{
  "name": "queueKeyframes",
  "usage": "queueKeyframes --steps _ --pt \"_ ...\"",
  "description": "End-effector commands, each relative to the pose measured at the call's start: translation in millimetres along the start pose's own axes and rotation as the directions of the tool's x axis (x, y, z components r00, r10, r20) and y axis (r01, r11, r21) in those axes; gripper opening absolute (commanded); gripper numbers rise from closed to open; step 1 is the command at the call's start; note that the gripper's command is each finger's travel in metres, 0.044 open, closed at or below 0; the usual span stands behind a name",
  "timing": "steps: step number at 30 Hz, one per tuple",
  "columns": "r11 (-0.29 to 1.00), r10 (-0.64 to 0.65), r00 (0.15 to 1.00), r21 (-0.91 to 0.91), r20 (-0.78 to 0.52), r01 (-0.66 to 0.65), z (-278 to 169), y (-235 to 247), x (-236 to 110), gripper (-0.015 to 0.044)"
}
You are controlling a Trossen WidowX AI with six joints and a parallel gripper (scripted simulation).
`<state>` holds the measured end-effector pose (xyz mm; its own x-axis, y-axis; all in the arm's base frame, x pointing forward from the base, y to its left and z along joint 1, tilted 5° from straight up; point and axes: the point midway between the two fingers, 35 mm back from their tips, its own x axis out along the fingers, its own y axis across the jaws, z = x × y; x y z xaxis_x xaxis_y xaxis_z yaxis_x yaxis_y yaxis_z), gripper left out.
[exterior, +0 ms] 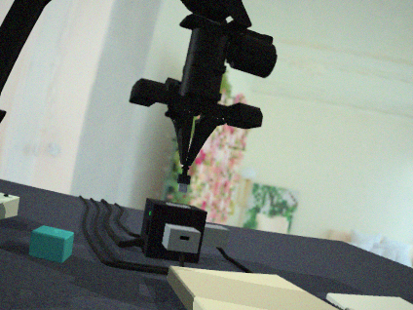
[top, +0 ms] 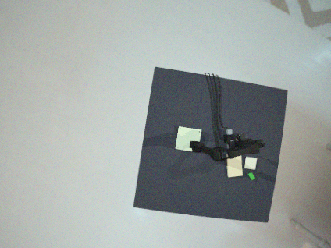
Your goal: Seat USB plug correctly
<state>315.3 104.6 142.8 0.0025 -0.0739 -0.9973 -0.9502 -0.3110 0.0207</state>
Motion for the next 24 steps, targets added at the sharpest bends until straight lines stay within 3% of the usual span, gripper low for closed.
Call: queueKeyframes --steps 1,24 --pt "1.0 0.0 1.0 0.002 0.004 0.0 0.4 -0.2 0.5 0.0" --pt "1.0 -0.001 1.0 0.01 0.023 0.001 2.0 -0.6 3.1 0.0"
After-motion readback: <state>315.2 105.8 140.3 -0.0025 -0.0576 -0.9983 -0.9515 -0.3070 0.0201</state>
